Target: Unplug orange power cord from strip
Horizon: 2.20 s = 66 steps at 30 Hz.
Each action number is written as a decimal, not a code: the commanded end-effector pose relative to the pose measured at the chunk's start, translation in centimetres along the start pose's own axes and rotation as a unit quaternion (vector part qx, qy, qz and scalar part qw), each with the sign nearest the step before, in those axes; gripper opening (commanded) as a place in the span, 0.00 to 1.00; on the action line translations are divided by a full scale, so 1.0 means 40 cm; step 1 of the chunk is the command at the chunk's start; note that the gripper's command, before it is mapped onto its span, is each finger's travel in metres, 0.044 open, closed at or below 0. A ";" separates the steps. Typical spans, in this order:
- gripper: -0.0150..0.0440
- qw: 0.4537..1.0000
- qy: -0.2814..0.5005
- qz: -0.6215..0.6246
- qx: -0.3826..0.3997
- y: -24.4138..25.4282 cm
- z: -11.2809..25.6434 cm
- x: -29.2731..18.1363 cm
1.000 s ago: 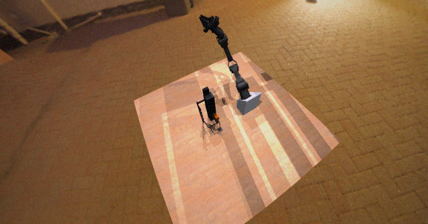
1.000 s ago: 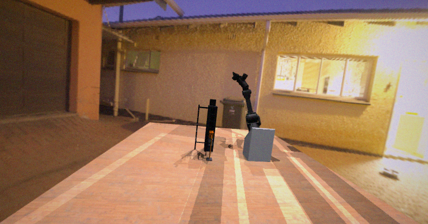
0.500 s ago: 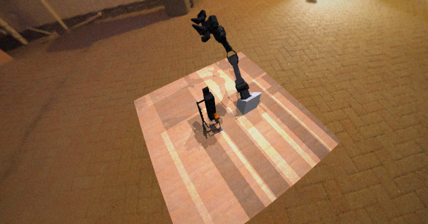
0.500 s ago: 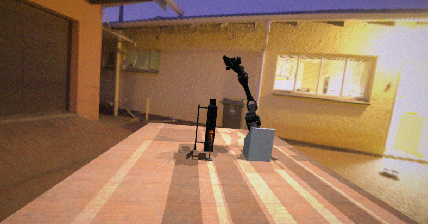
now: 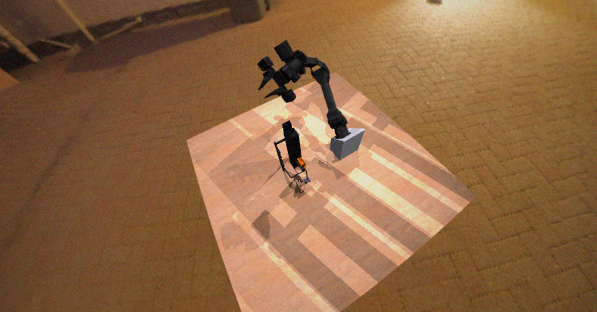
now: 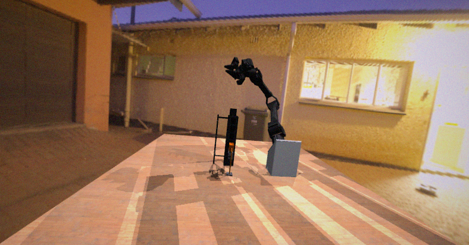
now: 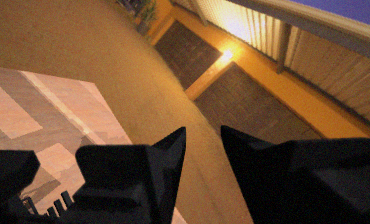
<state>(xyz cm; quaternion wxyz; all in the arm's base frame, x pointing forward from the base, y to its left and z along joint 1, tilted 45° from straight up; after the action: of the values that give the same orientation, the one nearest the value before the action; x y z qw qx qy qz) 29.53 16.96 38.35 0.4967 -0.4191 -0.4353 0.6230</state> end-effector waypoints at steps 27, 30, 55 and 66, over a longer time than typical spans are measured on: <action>0.53 0.712 0.340 0.107 0.605 0.906 -0.202 -0.176; 0.53 0.712 0.340 0.107 0.605 0.906 -0.202 -0.176; 0.53 0.711 0.341 0.107 0.605 0.860 -0.171 -0.237; 0.53 0.711 0.341 0.107 0.605 0.856 -0.164 -0.253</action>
<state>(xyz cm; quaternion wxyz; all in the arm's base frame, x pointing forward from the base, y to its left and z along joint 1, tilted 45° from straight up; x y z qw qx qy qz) 28.70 3.67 4.74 0.6909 -0.2554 0.2803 0.6155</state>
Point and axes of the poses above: the point midway between the two fingers, 35 mm back from their tips, its own z axis back along the fingers, its own y axis across the jaws, x = y × z, the point moved 5 cm from there along z, back along the fingers, and after that the axes turned 2 degrees about z, right-handed, at the moved point
